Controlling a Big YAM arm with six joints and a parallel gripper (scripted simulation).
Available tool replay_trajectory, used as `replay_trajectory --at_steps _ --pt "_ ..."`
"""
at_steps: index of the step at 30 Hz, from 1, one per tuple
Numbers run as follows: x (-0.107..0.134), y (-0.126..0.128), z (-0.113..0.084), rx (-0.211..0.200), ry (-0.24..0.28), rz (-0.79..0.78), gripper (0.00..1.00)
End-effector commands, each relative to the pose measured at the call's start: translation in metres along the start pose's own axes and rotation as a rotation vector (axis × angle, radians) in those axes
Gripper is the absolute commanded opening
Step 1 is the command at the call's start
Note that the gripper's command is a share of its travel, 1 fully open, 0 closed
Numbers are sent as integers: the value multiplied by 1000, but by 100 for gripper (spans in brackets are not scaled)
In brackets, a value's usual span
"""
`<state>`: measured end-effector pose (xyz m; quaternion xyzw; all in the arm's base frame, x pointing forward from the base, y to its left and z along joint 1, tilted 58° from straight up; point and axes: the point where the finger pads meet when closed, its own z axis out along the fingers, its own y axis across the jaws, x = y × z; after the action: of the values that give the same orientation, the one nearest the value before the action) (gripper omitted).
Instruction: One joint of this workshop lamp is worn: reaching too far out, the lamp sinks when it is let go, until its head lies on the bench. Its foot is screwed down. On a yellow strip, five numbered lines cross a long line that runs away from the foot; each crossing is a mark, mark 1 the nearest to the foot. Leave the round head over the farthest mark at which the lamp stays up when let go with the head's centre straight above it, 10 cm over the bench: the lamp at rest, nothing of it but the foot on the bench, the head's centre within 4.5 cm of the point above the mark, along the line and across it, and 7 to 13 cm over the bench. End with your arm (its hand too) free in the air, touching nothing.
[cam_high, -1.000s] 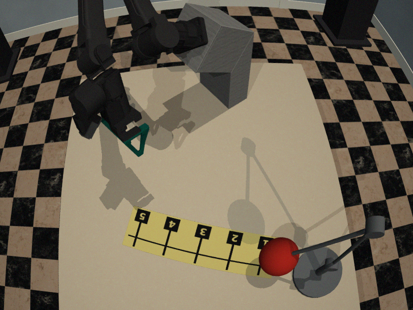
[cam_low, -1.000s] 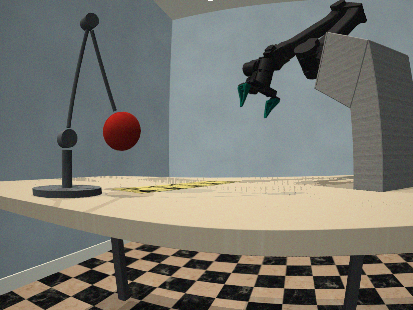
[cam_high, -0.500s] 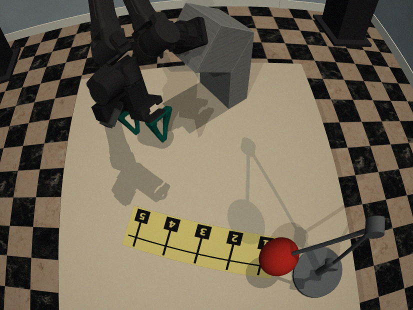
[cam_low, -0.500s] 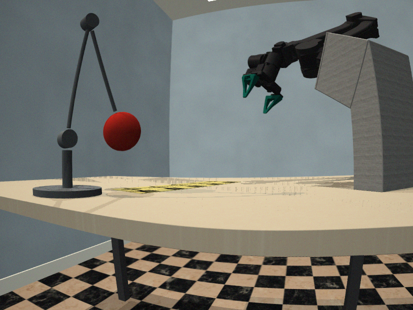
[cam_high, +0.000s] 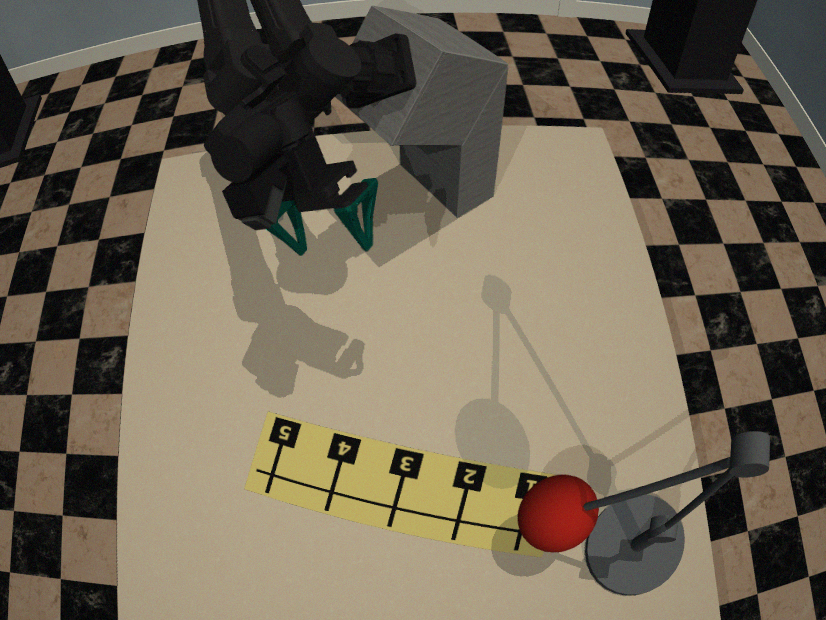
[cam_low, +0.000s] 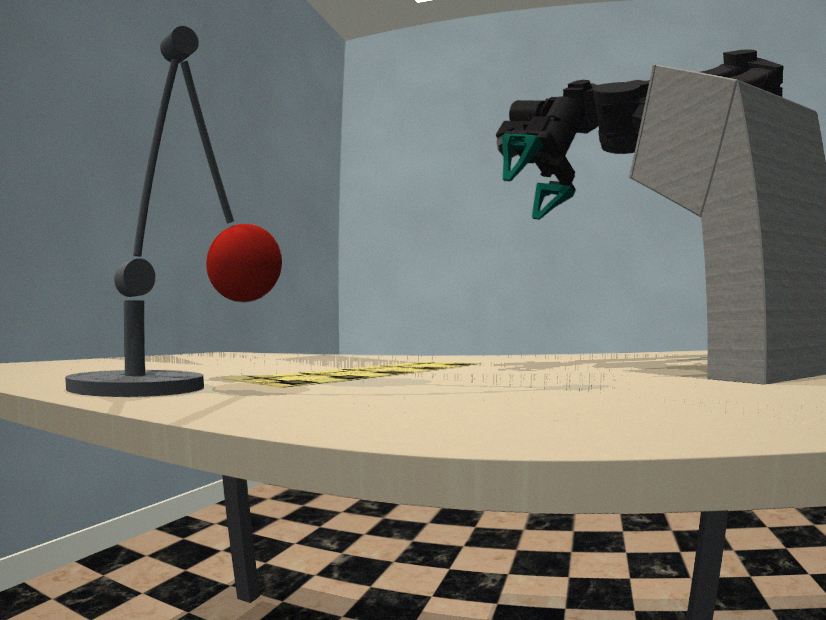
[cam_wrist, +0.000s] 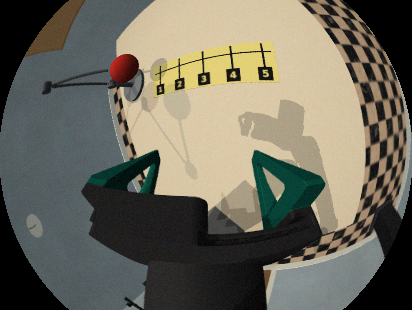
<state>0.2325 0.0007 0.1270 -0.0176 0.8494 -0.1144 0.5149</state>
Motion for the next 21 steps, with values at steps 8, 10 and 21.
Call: replay_trajectory --at_steps 8,10,21 --pt "28 17 -9 -88 -12 -183 100" --pt "35 20 -11 -103 -9 -218 100" --pt "65 30 -17 -165 6 -373 100"
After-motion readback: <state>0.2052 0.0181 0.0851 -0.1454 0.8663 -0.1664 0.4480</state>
